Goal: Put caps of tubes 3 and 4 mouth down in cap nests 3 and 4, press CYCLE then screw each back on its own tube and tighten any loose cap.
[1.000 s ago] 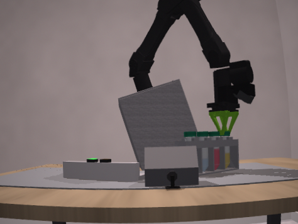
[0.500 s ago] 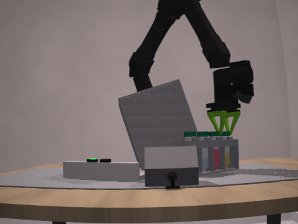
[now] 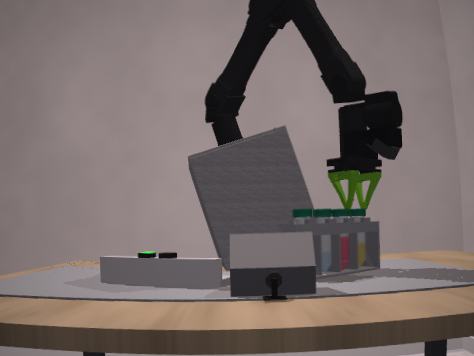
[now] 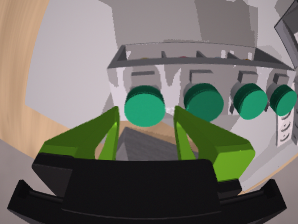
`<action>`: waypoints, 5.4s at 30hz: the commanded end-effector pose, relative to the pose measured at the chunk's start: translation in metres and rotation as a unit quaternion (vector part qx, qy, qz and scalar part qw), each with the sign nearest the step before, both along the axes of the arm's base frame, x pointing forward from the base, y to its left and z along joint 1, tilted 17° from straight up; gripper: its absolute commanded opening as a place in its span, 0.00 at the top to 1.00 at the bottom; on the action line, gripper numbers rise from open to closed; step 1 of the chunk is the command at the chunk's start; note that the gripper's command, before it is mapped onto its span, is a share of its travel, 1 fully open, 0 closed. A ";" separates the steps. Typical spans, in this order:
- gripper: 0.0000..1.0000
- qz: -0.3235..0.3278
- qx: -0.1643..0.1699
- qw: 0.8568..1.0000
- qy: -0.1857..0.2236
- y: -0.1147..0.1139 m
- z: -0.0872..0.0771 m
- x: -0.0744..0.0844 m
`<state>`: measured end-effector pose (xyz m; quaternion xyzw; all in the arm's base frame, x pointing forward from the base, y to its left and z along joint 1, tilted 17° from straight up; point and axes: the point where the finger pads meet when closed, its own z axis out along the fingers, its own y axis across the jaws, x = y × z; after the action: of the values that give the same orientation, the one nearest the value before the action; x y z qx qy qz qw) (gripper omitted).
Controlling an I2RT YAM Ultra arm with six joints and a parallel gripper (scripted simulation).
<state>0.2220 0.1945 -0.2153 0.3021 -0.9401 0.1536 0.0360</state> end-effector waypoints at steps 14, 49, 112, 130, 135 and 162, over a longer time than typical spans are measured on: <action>0.51 0.043 0.010 0.999 0.002 0.012 0.037 0.009; 0.51 0.161 0.004 0.986 0.039 -0.031 0.015 0.038; 1.00 0.086 0.007 0.996 0.015 -0.036 0.005 0.036; 1.00 -0.067 0.013 0.997 -0.033 -0.036 0.004 0.036; 1.00 -0.071 0.013 0.997 -0.034 -0.036 0.004 0.036; 0.51 -0.071 0.013 0.997 -0.034 -0.028 0.030 0.035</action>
<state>0.2538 0.1578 -0.1960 0.2279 -0.9614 0.1528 0.0205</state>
